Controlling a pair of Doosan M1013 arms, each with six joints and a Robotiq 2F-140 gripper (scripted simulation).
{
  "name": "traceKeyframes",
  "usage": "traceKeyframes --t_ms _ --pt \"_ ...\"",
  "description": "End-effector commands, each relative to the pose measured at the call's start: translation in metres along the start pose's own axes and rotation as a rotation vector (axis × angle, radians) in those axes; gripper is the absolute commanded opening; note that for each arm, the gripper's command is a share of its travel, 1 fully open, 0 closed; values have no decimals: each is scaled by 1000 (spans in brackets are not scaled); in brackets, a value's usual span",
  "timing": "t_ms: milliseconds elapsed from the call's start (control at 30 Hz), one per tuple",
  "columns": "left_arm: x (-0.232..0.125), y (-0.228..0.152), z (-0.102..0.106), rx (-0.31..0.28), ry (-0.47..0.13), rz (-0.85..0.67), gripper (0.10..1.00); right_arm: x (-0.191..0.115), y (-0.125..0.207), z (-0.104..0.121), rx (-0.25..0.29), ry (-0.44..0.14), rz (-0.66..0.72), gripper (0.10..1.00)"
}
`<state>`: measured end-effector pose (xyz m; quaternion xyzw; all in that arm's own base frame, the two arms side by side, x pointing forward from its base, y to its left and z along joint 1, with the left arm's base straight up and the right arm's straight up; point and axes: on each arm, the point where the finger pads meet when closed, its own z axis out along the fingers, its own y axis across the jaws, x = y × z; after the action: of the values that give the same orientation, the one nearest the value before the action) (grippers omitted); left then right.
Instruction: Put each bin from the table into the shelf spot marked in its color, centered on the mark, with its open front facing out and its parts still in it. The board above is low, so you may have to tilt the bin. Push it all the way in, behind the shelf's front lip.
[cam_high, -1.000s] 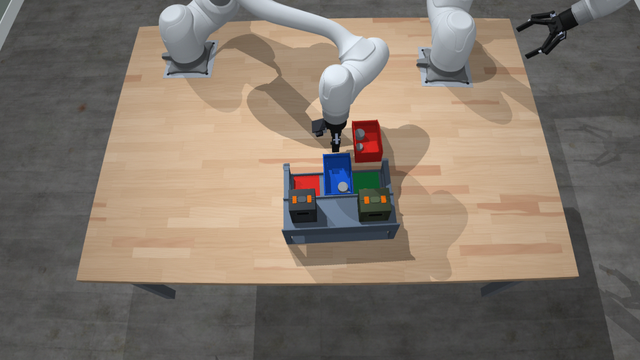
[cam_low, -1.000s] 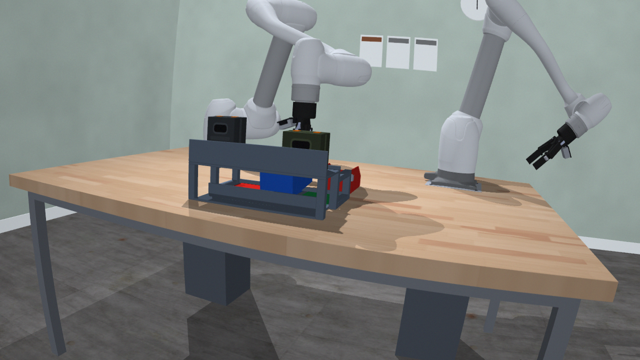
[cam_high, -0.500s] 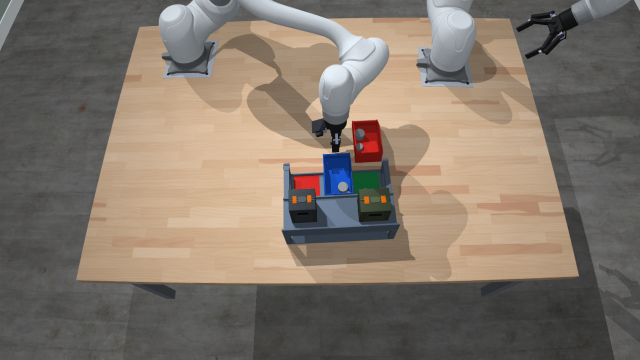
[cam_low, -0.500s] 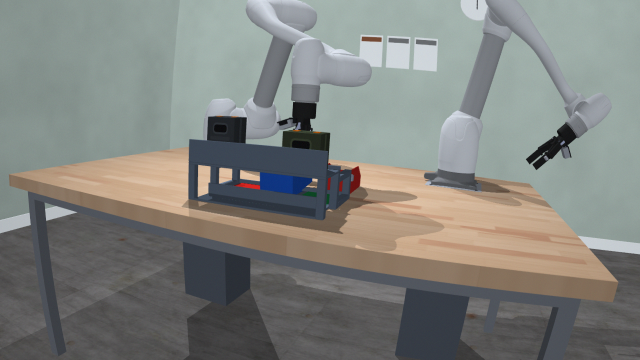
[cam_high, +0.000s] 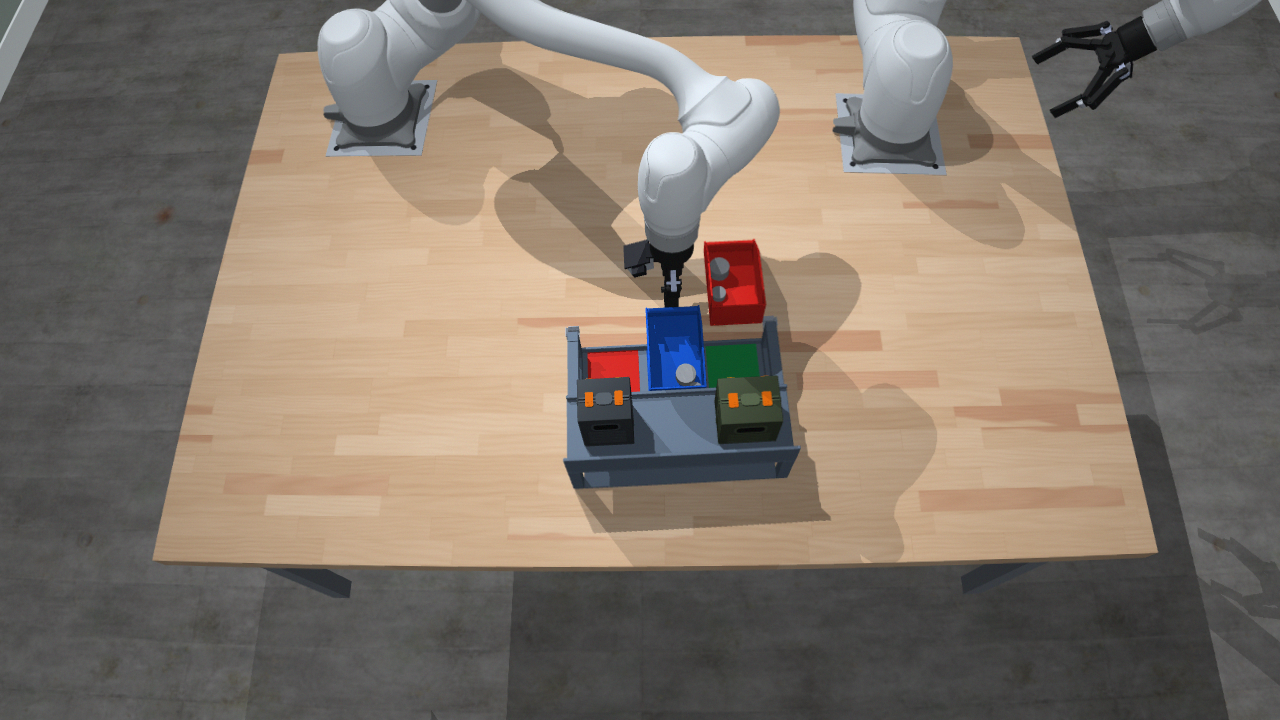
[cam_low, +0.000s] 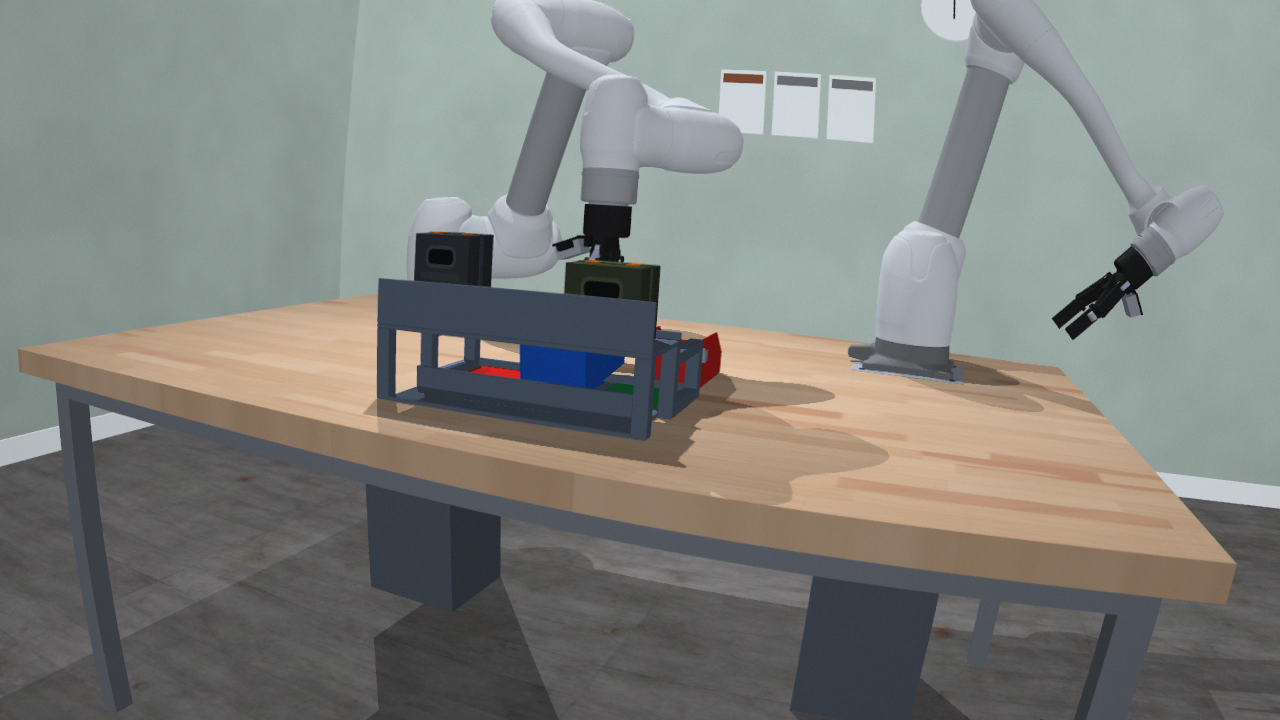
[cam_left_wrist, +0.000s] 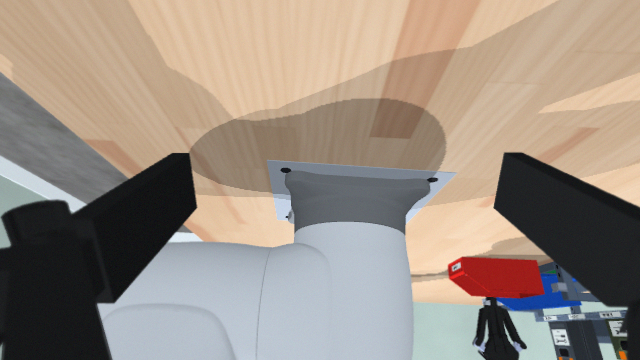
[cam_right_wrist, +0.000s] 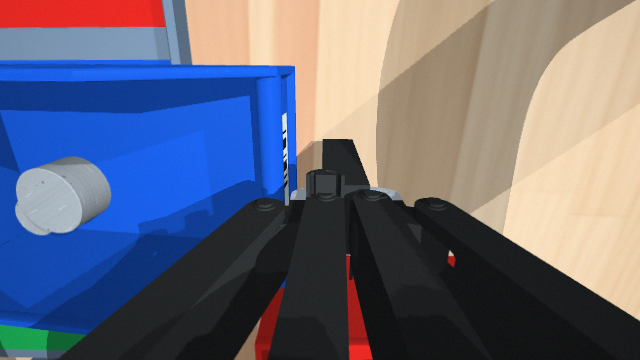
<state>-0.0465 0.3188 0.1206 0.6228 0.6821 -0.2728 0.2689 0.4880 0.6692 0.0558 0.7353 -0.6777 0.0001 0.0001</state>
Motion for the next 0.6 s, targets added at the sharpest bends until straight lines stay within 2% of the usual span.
traceKeyframes --t_ms 0,567 --pt "0 0 0 0 1 0 1000 0 -3 -1 1 -1 0 99" --pt "0 0 0 0 1 0 1000 0 -11 -1 1 -1 0 99"
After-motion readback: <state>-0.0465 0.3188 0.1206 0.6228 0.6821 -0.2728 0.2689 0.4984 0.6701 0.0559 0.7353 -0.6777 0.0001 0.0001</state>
